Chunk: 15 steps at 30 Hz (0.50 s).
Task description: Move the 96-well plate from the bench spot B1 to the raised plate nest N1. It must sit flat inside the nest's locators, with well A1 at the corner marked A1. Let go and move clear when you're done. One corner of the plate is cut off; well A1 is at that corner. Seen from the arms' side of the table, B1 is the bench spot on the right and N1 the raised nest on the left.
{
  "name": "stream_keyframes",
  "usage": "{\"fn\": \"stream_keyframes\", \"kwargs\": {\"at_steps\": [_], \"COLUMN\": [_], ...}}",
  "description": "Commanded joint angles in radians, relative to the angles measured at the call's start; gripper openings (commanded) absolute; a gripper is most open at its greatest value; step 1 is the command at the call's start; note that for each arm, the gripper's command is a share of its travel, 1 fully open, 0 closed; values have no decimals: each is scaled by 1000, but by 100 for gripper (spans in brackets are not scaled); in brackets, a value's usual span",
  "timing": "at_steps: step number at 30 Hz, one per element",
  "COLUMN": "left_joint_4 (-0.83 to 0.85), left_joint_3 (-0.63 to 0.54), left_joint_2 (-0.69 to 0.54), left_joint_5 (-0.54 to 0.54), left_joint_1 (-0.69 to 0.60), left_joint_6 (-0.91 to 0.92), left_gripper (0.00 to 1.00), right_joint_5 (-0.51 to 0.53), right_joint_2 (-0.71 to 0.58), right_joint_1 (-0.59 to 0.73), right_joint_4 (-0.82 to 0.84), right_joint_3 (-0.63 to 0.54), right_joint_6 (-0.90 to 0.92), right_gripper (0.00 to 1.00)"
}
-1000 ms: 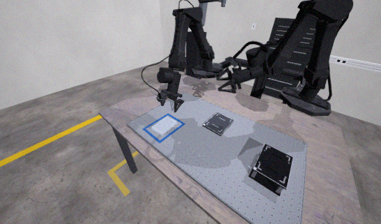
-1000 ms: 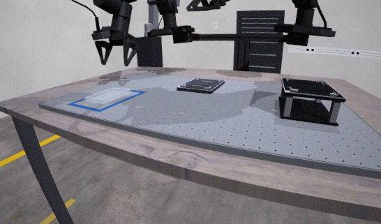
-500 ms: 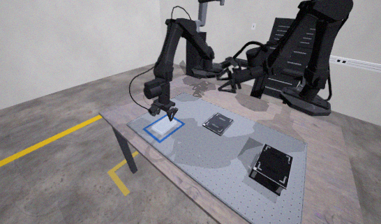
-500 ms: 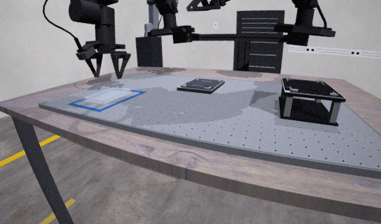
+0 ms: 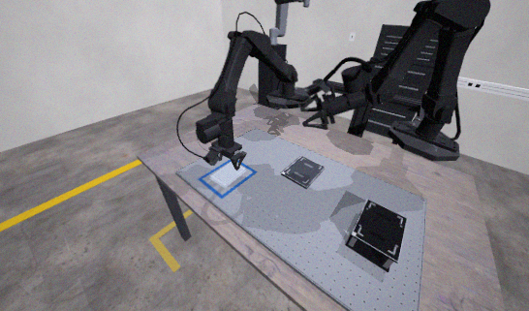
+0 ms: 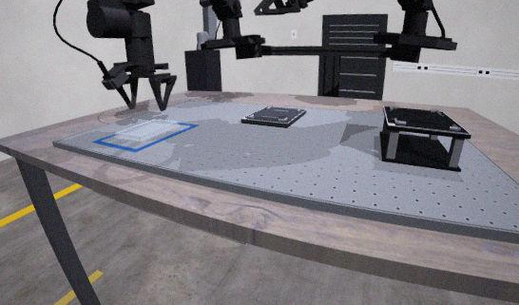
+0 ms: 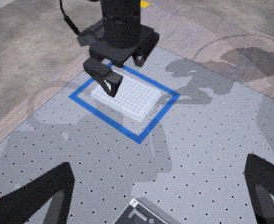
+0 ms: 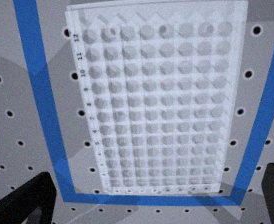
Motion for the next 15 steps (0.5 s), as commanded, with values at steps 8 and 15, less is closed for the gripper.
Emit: {"fn": "stream_keyframes", "kwargs": {"at_steps": [8, 15], "left_joint_4": [16, 16], "left_joint_3": [5, 5], "left_joint_2": [-29, -29], "left_joint_5": [8, 8], "left_joint_1": [-3, -3], "left_joint_6": [9, 9], "left_gripper": [100, 100], "right_joint_5": [-9, -9], "right_joint_2": [34, 60], "right_joint_1": [-22, -23], "right_joint_4": [-7, 26], "right_joint_3": [60, 66], "right_joint_6": [-15, -14], "right_gripper": [100, 100]}}
